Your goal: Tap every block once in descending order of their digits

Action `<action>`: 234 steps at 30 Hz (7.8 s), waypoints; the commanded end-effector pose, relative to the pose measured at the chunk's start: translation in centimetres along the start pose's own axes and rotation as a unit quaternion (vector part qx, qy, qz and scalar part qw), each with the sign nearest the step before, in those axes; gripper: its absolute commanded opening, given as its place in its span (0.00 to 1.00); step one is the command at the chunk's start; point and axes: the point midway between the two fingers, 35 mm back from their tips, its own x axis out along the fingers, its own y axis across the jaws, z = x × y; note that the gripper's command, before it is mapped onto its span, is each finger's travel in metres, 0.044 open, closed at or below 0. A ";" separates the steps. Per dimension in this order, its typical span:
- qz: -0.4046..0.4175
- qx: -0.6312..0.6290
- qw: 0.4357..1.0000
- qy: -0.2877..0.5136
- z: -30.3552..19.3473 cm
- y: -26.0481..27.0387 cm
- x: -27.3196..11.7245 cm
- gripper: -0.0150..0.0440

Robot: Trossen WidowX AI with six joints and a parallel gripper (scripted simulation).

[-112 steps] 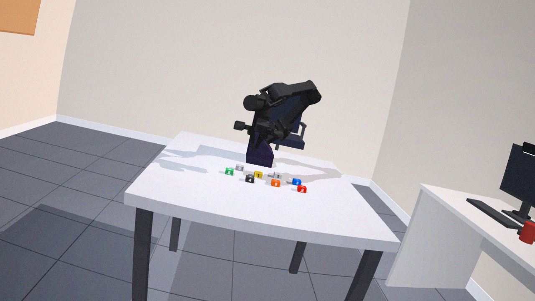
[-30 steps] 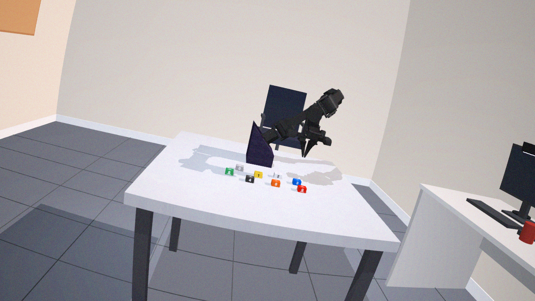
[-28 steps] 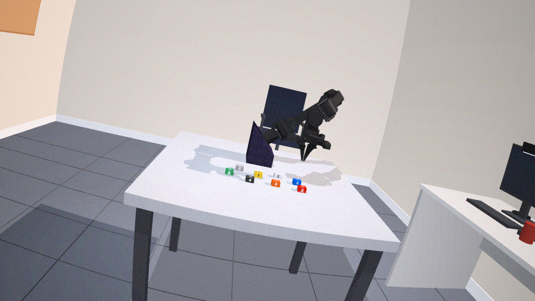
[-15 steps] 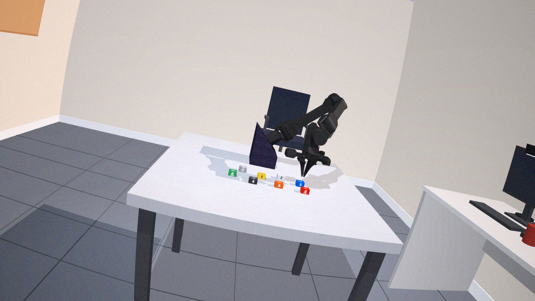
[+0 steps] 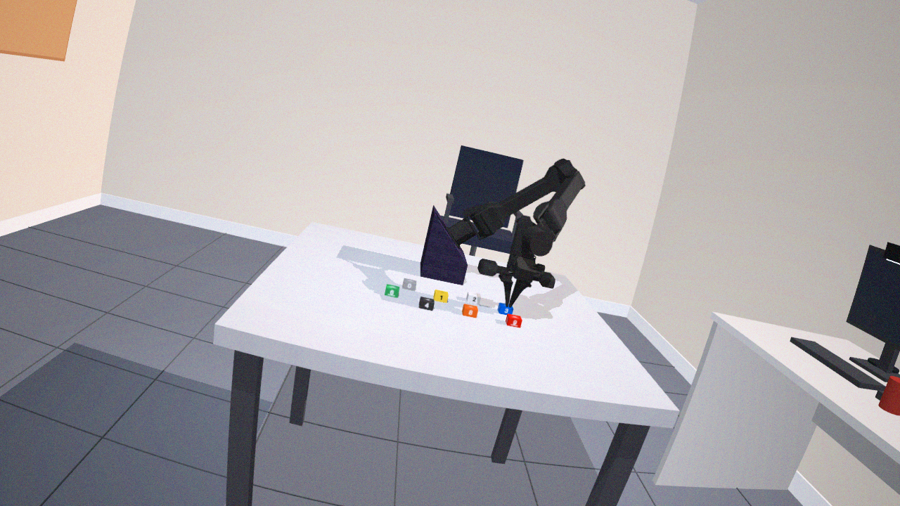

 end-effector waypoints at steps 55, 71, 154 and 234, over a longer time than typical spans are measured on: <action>-0.002 0.005 1.000 0.002 -5.1 -7.2 -1.8 0.29; -0.002 0.005 1.000 0.002 -5.2 -7.1 0.5 0.29; -0.004 0.004 1.000 0.001 -1.3 -15.8 -2.6 0.29; -0.025 0.009 1.000 0.000 -0.7 -15.8 -6.3 0.64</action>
